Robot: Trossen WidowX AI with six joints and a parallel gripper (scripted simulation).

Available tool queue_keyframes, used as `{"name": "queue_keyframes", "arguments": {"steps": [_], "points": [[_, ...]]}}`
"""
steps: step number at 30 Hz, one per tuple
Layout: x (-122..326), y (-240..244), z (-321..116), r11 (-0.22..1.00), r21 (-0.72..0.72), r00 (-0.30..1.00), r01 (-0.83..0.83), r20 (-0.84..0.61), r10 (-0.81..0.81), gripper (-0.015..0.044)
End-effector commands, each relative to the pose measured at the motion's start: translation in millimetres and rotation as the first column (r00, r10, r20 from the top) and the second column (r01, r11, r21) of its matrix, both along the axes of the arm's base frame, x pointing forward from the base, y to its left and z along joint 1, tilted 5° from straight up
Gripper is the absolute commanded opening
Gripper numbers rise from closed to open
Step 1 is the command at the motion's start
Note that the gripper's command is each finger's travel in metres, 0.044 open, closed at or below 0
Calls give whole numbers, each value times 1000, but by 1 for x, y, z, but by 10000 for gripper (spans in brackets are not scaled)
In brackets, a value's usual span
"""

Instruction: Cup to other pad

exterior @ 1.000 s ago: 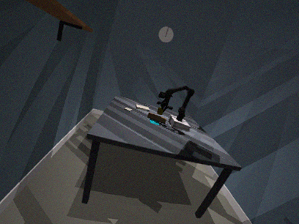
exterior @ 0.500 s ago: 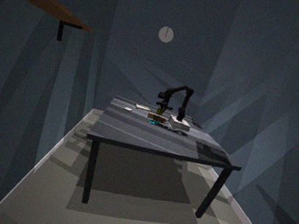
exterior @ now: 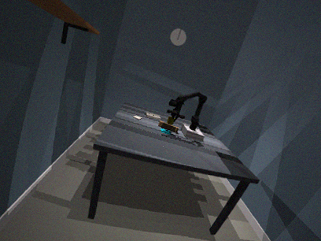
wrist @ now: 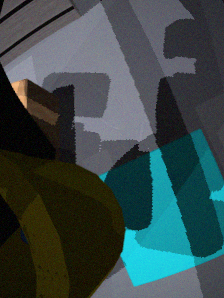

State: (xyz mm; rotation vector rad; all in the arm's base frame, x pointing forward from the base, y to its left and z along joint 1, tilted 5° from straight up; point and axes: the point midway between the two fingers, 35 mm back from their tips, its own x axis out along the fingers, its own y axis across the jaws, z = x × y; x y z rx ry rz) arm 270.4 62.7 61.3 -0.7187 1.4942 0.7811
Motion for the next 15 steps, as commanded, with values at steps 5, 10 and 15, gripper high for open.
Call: {"name": "queue_keyframes", "arguments": {"steps": [5, 10, 15], "points": [[12, 20, 2, 1000, 6, 1000, 3, 5, -3, 0], [17, 30, 3, 1000, 7, 1000, 3, 5, -3, 0], [21, 39, 4, 1000, 8, 1000, 3, 5, -3, 0]]}}
